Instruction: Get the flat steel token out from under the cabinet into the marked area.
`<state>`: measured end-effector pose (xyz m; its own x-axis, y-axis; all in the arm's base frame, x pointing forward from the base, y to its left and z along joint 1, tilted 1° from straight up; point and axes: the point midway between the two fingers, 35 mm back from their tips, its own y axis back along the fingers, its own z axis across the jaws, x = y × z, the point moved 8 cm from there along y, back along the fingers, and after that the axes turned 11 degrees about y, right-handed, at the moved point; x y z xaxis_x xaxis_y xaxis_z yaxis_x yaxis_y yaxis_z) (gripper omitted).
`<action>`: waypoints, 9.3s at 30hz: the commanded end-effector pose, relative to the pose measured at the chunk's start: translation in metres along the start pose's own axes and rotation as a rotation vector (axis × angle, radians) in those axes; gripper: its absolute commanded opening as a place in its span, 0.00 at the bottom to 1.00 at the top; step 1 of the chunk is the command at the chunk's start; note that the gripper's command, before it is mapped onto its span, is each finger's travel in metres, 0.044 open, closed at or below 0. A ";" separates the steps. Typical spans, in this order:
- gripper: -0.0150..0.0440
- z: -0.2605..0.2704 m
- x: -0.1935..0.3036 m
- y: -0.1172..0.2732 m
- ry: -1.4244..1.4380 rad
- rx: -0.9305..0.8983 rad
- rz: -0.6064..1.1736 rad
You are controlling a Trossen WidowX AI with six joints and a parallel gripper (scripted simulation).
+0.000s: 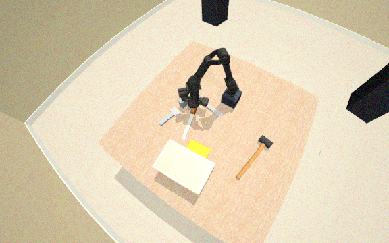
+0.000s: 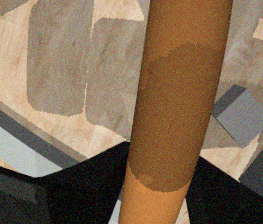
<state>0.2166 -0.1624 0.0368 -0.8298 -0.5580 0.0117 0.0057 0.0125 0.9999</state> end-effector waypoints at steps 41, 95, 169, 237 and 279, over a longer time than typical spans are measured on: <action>0.71 0.005 0.024 -0.002 -0.003 0.002 0.001; 0.25 0.000 0.002 -0.002 0.024 0.005 -0.001; 0.25 -0.016 -0.114 0.000 0.036 0.003 -0.009; 0.25 -0.029 -0.194 0.003 0.036 0.004 -0.015; 0.25 -0.021 -0.225 0.002 0.036 0.004 -0.017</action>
<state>0.4178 -0.0604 0.0373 -0.8122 -0.5834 -0.0053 -0.0131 0.0092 0.9999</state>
